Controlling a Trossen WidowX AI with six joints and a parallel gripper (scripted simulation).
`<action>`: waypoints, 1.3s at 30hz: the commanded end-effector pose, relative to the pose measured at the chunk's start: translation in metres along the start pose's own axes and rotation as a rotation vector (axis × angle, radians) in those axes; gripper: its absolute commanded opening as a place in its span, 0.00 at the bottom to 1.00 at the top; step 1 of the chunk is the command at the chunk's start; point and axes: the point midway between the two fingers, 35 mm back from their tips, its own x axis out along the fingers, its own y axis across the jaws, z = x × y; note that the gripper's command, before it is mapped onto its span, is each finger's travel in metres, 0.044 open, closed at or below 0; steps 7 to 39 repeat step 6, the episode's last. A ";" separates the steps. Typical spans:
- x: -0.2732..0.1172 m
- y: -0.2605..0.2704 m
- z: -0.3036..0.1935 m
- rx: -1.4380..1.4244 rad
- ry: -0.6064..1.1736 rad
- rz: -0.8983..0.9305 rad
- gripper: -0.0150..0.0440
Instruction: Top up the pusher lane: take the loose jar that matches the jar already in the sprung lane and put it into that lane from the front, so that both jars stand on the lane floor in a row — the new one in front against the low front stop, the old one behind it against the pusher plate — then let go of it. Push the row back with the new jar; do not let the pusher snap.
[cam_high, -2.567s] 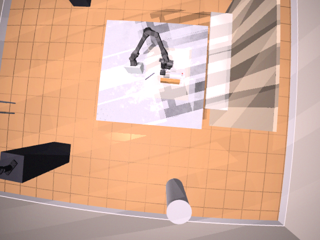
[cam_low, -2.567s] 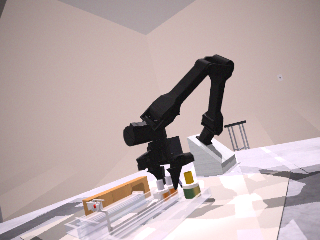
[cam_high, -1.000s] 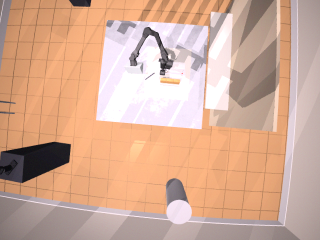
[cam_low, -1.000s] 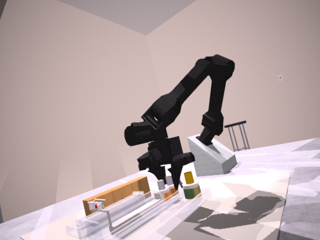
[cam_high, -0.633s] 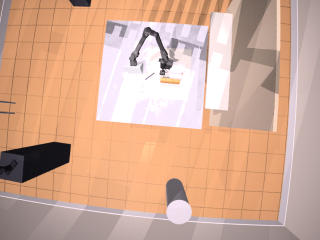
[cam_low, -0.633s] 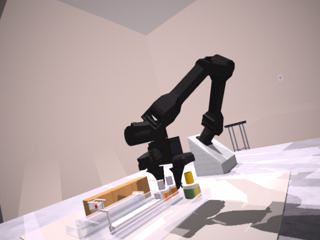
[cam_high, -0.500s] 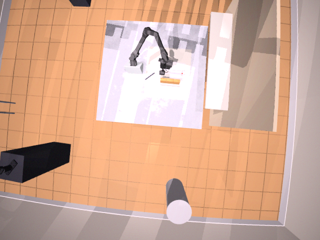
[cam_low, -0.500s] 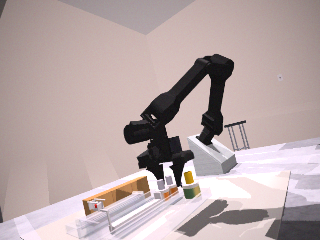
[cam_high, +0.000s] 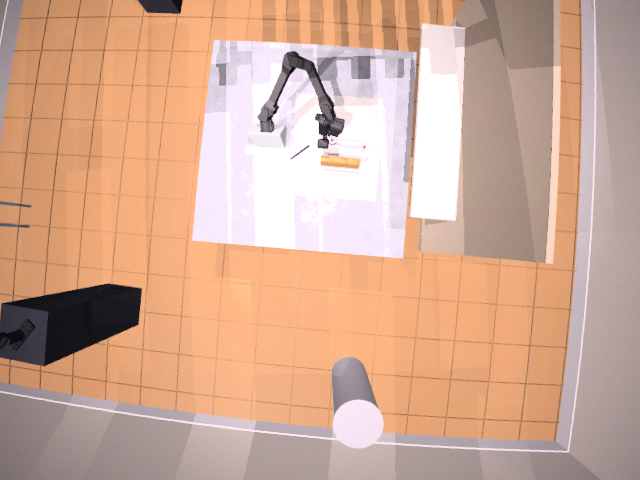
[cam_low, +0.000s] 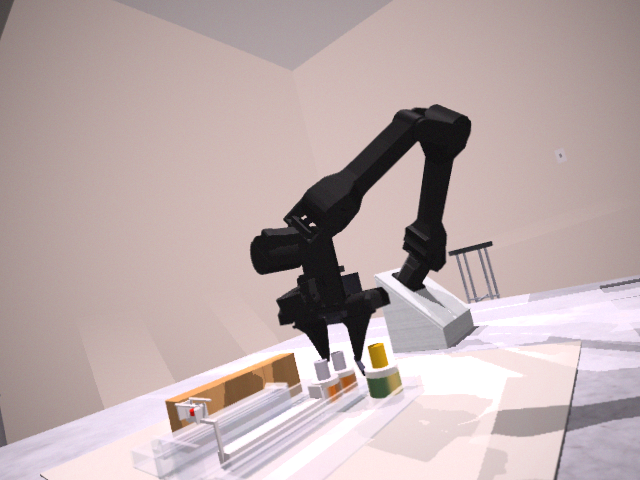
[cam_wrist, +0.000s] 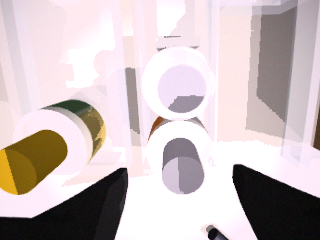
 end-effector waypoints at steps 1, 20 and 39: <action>0.002 -0.001 -0.017 0.004 0.011 -0.001 0.75; 0.001 -0.002 -0.034 0.005 0.012 -0.002 0.75; 0.001 -0.002 -0.034 0.005 0.012 -0.002 0.75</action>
